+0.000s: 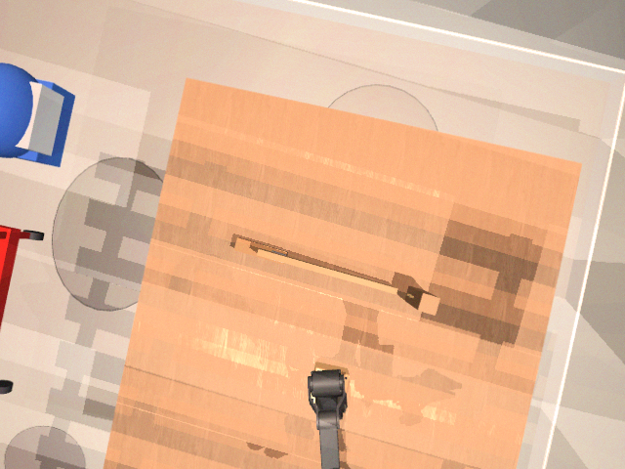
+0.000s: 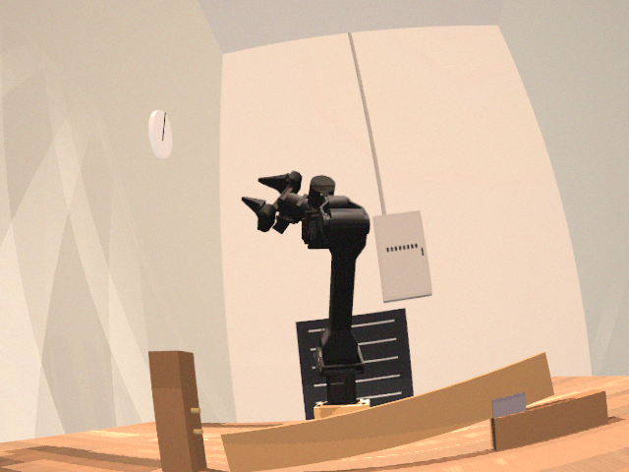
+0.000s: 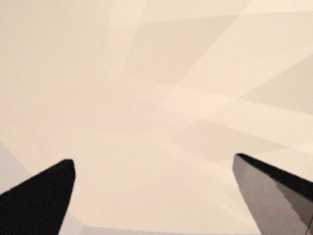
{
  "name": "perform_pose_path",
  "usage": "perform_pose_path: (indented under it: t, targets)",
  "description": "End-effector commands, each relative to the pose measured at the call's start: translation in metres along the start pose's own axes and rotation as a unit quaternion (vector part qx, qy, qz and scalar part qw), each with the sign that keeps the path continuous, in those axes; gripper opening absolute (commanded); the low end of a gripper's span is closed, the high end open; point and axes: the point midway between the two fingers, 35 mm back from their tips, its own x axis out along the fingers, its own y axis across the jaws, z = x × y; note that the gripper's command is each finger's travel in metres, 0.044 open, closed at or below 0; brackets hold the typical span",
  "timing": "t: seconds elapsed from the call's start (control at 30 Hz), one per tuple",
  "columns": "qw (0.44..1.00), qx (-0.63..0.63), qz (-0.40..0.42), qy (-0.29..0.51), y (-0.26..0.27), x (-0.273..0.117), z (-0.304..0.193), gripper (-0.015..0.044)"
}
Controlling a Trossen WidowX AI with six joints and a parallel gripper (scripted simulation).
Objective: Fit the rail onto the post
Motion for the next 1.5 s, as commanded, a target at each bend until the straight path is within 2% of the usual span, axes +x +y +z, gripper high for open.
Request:
perform_pose_path:
  t: [0.0, 0.03, 0.33, 0.6, 0.87, 1.1, 1.3, 1.47]
  targets:
    - [1.000, 0.004, 0.000, 0.001, 0.000, 0.000, 0.000, 0.0426]
    - [1.000, 0.014, 0.002, 0.004, 0.000, 0.002, 0.000, 0.0440]
    - [0.975, 0.218, -0.019, 0.036, -0.024, 0.039, 0.008, 0.0440]
    - [0.898, 0.431, -0.078, 0.037, -0.076, 0.087, 0.010, 0.0440]
    - [0.779, 0.608, -0.155, -0.005, -0.148, 0.129, -0.004, 0.0440]
    - [0.647, 0.722, -0.231, -0.077, -0.230, 0.152, -0.036, 0.0440]
    - [0.525, 0.781, -0.296, -0.165, -0.308, 0.152, -0.080, 0.0440]
    - [0.446, 0.799, -0.331, -0.233, -0.359, 0.139, -0.117, 0.0440]
